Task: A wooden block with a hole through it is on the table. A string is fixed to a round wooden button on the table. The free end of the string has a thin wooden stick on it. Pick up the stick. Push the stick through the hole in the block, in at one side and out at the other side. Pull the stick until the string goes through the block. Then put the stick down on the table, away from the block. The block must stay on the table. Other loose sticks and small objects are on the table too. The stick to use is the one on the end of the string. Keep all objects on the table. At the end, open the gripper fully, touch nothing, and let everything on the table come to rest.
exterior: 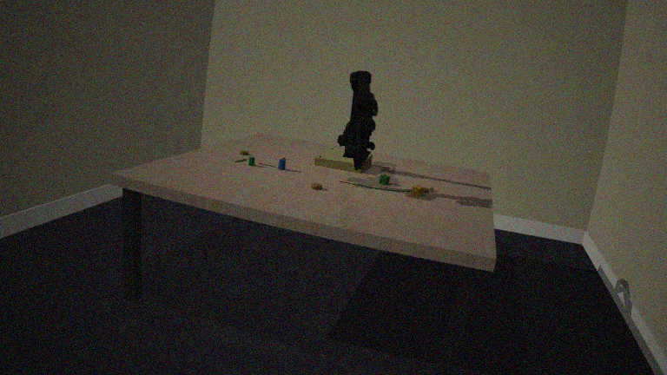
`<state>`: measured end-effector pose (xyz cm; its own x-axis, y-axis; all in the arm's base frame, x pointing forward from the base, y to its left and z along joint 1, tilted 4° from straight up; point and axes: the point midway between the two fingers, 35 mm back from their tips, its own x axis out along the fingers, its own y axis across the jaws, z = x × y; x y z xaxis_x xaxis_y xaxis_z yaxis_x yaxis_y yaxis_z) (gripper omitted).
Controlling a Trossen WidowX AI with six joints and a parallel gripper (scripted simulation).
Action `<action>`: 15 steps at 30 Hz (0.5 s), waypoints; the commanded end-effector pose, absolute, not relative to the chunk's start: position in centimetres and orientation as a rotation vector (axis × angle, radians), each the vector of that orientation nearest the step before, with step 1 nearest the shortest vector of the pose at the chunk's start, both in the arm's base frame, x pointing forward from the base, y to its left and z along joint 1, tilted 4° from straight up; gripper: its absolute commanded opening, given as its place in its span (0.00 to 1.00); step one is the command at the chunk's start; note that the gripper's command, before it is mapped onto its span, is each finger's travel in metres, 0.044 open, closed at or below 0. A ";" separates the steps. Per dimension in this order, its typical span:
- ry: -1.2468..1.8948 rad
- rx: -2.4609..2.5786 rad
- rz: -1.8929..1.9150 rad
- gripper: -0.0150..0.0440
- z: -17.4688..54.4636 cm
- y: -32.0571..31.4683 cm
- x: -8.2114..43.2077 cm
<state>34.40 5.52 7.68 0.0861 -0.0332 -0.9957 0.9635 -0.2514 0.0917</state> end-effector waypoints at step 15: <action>0.997 1.422 -1.339 0.46 6.4 5.6 34.6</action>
<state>34.64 5.53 7.26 0.0933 -0.0319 -0.9951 0.9626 -0.2525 0.0983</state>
